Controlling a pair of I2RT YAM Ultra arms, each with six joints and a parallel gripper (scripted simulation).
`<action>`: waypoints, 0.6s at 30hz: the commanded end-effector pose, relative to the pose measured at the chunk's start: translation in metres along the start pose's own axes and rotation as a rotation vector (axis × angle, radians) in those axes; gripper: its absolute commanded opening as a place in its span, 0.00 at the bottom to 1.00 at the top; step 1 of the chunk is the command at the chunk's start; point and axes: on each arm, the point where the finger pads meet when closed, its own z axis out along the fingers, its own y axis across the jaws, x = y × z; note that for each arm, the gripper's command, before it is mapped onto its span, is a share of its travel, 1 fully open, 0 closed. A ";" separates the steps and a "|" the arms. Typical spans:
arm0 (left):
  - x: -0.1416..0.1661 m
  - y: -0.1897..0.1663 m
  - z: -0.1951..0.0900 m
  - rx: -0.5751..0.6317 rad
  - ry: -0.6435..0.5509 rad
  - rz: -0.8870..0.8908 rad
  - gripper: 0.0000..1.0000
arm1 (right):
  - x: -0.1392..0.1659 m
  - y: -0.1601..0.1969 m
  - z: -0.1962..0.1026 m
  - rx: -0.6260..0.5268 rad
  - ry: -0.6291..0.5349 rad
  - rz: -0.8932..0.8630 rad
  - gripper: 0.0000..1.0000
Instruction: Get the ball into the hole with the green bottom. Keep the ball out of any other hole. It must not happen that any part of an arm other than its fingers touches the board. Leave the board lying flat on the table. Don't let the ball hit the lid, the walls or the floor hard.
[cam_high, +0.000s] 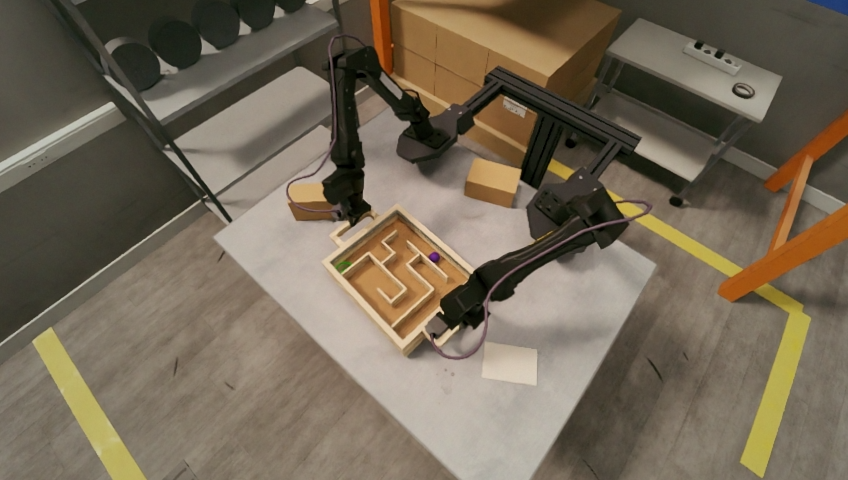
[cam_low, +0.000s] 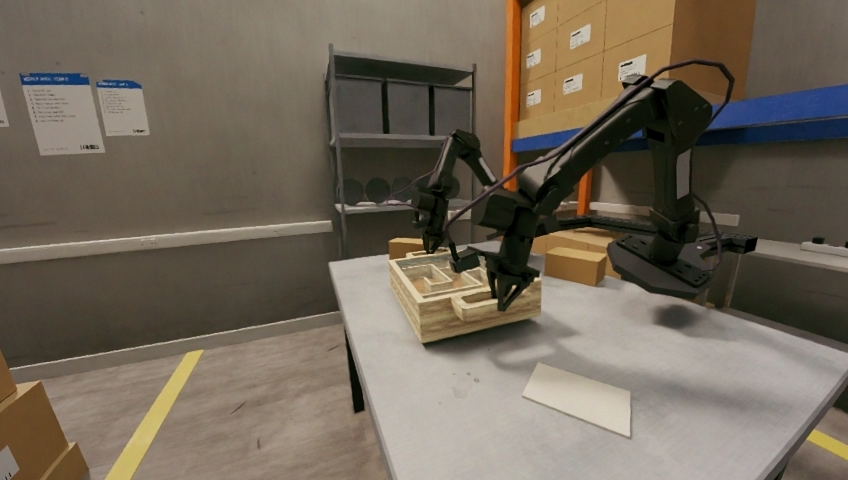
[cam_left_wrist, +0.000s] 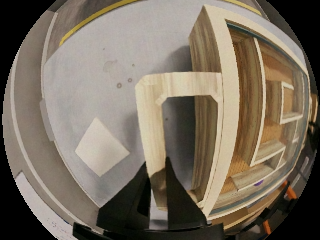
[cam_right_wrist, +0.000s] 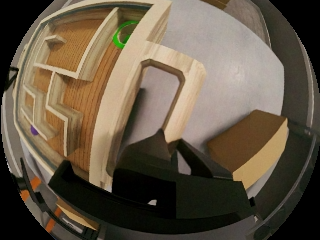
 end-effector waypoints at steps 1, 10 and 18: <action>-0.055 0.010 -0.028 0.035 -0.181 -0.047 0.00 | -0.047 0.003 -0.037 0.022 -0.150 0.040 0.00; -0.047 0.003 -0.023 0.074 -0.167 -0.036 0.00 | -0.046 0.006 -0.049 0.054 -0.130 0.016 0.00; -0.054 0.011 -0.036 -0.029 -0.140 -0.031 0.00 | -0.065 0.009 -0.034 -0.046 -0.163 0.036 0.00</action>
